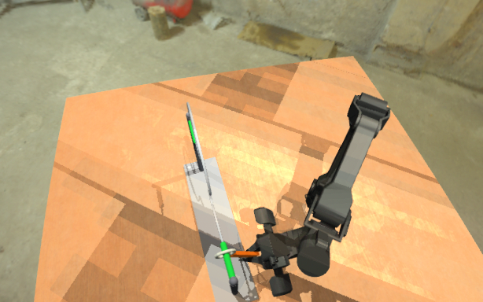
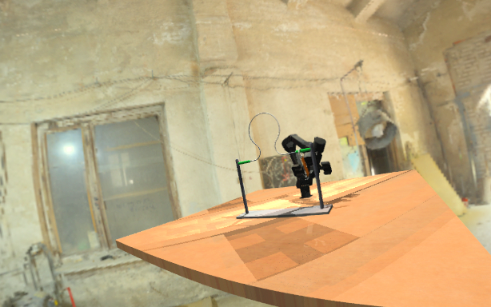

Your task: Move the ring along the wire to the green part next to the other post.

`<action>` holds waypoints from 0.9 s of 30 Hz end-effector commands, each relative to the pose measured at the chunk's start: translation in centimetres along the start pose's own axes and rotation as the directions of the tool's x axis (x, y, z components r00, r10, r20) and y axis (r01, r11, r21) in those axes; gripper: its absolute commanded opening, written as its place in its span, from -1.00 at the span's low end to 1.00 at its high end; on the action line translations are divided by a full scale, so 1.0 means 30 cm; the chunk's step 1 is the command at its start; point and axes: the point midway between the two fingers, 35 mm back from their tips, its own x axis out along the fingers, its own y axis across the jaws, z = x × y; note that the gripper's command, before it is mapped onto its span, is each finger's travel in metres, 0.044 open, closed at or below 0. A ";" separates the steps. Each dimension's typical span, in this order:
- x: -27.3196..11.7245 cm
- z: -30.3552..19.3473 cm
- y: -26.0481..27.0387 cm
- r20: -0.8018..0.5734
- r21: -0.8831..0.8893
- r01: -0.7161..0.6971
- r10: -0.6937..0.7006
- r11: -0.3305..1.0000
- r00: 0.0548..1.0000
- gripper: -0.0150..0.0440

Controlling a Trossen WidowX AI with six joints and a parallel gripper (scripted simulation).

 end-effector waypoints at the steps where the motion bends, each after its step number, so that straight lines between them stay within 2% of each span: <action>1: 0.001 -0.001 -0.002 0.002 0.006 0.005 -0.005 1.000 1.000 -1.00; 13: -0.005 -0.001 0.001 -0.001 0.001 0.000 0.000 1.000 1.000 0.05; 27: -0.149 -0.004 0.002 -0.004 0.006 0.005 -0.005 1.000 1.000 0.05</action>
